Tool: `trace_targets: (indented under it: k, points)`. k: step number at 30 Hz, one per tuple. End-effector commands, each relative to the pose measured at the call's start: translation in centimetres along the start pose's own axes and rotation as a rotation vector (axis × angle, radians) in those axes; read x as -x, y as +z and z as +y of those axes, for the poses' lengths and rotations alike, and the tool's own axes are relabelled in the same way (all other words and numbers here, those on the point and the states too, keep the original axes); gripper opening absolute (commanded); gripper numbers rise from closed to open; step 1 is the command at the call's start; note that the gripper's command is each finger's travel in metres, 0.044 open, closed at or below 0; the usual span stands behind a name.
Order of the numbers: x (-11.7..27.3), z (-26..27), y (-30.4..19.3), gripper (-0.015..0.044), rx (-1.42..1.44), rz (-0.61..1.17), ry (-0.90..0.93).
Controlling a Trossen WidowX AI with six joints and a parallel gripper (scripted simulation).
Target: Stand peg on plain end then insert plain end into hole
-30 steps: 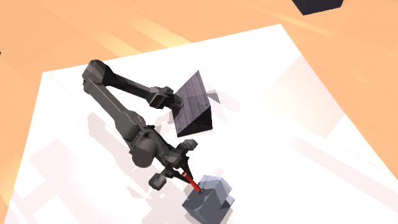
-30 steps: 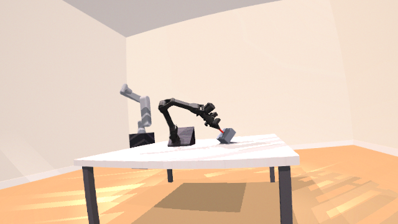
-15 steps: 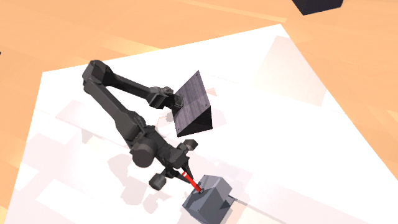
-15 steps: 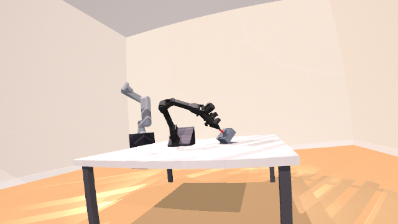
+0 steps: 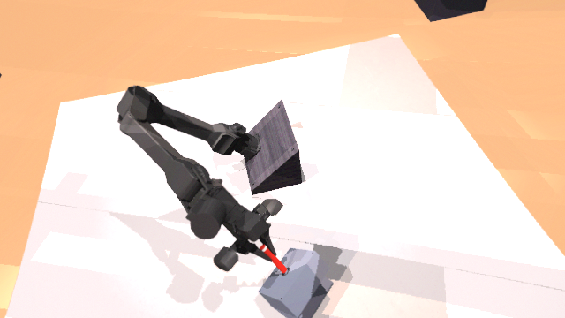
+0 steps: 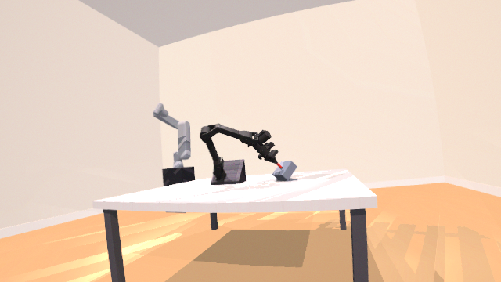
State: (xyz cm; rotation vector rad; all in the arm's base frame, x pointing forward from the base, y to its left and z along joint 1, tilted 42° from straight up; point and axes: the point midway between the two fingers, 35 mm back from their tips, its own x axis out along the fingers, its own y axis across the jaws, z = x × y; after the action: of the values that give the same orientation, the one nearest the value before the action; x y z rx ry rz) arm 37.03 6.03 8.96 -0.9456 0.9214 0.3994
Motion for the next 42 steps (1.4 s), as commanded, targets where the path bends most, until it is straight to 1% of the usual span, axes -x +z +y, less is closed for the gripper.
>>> trace_targets:
  k: [1, 42]
  points:
    - [-0.3, 0.2, -0.1, 0.0, 0.002, 0.001, 0.002]
    - [-2.9, 0.1, 0.0, 0.0, 0.001, 0.001, 0.001]
